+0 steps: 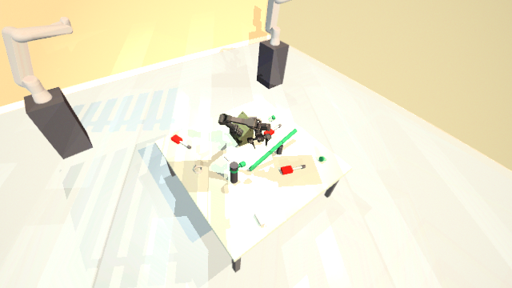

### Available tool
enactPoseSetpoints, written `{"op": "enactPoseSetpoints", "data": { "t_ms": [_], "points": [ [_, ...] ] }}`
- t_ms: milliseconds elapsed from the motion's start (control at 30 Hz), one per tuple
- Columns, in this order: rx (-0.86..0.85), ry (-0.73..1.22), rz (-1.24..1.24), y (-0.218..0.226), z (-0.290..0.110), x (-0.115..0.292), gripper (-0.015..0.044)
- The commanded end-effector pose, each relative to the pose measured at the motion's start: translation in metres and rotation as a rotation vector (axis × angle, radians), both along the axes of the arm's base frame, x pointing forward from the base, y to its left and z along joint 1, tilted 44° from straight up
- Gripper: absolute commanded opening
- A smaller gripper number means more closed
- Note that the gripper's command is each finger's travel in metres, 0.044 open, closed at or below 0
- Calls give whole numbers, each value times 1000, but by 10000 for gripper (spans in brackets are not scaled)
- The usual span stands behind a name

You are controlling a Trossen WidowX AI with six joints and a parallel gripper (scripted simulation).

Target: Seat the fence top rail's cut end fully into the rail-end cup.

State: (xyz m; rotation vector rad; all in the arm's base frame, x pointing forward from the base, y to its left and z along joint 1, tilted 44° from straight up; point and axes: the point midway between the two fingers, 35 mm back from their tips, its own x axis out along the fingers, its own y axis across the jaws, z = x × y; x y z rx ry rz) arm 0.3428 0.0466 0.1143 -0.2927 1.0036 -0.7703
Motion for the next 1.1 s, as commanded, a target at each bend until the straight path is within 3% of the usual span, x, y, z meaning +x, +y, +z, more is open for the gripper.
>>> {"op": "enactPoseSetpoints", "data": {
  "t_ms": [0,267,867,1067],
  "points": [
    [117,-177,-386,-16,-34,7,440],
    [176,-508,-1019,-41,-84,9,440],
    [175,-516,-1034,-42,-85,9,440],
    [175,-517,-1033,-65,-109,5,440]
  ]
}}
